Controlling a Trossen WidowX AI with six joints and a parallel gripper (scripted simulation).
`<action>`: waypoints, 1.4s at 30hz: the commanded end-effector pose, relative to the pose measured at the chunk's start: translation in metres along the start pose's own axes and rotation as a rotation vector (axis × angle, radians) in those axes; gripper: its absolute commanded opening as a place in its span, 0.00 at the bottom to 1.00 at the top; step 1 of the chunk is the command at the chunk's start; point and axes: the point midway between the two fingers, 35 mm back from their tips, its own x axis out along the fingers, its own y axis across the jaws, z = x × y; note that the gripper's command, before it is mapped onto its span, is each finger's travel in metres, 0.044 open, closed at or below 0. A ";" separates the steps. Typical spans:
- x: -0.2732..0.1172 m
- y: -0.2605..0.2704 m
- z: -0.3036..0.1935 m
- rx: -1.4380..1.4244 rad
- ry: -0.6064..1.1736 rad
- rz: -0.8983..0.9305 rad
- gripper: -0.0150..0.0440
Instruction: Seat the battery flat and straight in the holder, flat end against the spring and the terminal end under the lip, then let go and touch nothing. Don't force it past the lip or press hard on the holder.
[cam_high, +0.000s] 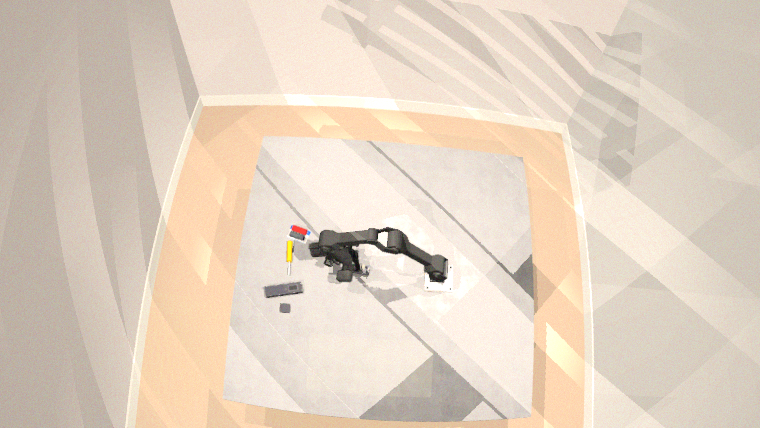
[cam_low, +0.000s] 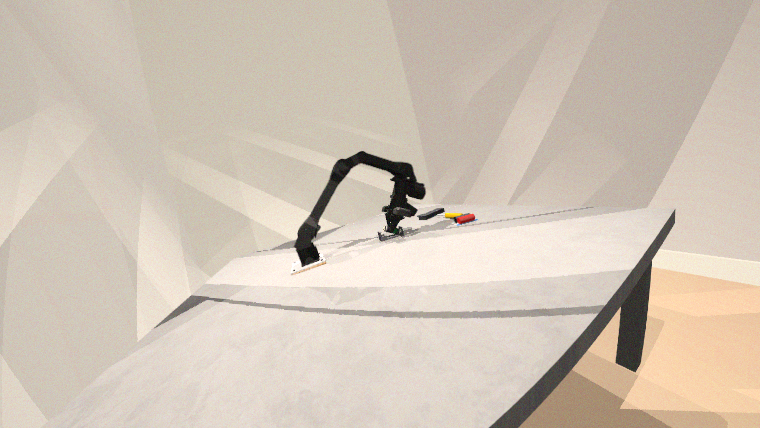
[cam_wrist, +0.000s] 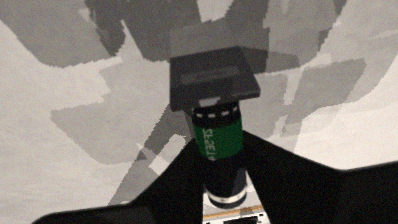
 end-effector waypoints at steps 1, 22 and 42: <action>-0.001 0.000 0.003 -0.003 -0.036 0.002 0.40; 0.002 0.001 0.003 -0.004 -0.127 0.000 0.40; 0.005 0.001 0.002 -0.004 -0.214 -0.001 0.40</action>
